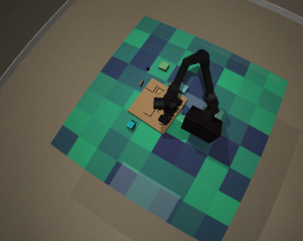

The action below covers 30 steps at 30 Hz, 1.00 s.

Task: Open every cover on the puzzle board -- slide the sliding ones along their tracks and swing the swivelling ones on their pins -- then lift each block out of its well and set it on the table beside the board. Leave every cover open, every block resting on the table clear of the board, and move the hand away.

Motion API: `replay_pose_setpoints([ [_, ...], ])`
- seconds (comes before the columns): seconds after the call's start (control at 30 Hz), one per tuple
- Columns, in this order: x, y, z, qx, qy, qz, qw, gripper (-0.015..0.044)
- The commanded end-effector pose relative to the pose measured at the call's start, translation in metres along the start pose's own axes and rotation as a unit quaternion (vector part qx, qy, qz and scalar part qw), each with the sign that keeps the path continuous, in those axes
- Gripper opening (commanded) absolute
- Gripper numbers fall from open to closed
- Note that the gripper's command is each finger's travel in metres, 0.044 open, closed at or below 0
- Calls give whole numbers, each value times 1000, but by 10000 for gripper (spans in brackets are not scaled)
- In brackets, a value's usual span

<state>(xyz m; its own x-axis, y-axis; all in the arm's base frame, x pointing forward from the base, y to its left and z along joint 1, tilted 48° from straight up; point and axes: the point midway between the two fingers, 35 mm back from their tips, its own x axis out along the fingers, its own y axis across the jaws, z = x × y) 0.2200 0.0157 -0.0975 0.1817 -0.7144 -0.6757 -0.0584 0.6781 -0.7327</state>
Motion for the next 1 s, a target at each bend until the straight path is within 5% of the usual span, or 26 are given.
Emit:
replay_pose_setpoints([
  [0.0, 6, -4, 2, 5, 11, -4, 1000, 0],
  [0.97, 7, 4, 33, 6, 11, -4, 1000, 0],
])
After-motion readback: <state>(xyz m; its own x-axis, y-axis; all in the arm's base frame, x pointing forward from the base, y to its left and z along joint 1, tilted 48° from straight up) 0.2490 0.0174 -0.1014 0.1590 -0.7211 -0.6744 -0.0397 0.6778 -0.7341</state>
